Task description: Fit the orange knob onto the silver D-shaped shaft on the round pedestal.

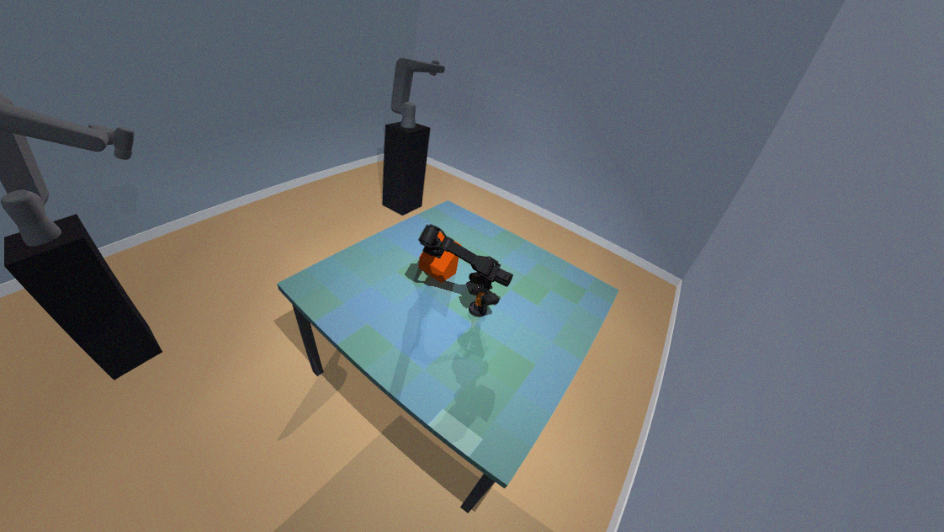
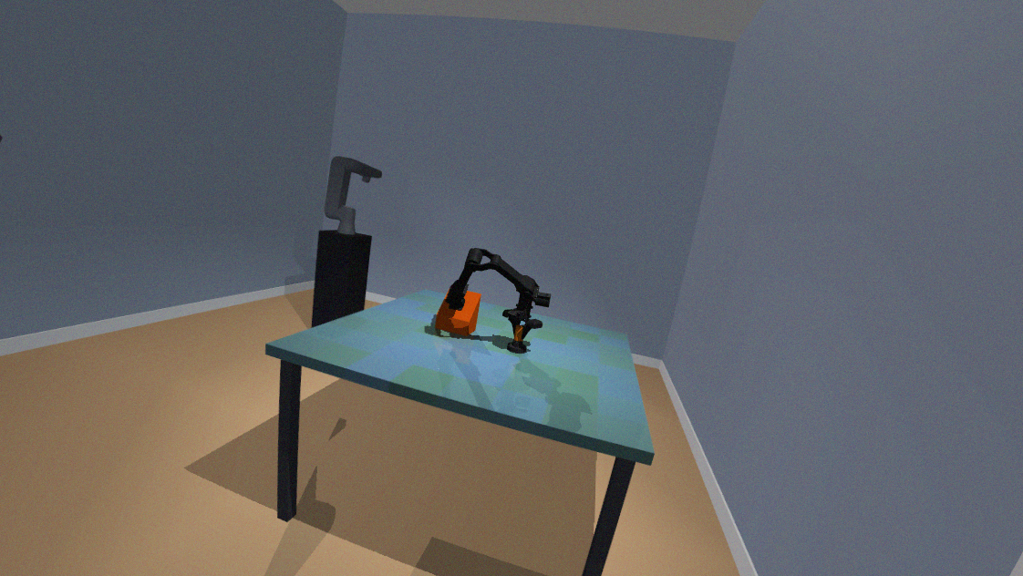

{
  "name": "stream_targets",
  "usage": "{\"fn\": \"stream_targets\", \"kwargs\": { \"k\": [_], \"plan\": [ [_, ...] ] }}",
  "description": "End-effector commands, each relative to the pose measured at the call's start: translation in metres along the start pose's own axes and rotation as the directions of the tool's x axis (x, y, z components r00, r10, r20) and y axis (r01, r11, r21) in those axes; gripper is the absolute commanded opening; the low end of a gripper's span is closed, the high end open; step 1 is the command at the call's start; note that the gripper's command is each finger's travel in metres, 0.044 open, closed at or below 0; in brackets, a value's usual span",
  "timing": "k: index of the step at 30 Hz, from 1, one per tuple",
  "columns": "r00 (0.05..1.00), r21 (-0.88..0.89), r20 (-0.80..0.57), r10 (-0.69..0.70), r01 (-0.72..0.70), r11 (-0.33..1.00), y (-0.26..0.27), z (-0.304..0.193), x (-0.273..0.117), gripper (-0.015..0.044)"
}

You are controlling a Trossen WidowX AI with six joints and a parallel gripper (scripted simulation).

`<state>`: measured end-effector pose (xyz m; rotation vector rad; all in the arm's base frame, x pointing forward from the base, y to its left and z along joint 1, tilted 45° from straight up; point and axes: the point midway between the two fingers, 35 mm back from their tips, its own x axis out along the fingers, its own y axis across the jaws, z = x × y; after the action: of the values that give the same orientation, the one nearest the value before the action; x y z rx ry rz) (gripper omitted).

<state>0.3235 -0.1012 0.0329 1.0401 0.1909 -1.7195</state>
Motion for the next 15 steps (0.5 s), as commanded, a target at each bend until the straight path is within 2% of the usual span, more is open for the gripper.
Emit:
{"fn": "stream_targets", "kwargs": {
  "k": [1,14,15],
  "plan": [
    [1.000,0.034,0.002,0.001,-0.001,0.999,-0.0005,0.0002,0.0036,0.0000],
    [1.000,0.033,0.000,0.000,0.000,0.999,-0.0002,0.0001,0.0046,0.0000],
    [1.000,0.033,0.000,0.000,0.000,0.999,-0.0002,0.0001,0.0046,0.0026]
  ]
}}
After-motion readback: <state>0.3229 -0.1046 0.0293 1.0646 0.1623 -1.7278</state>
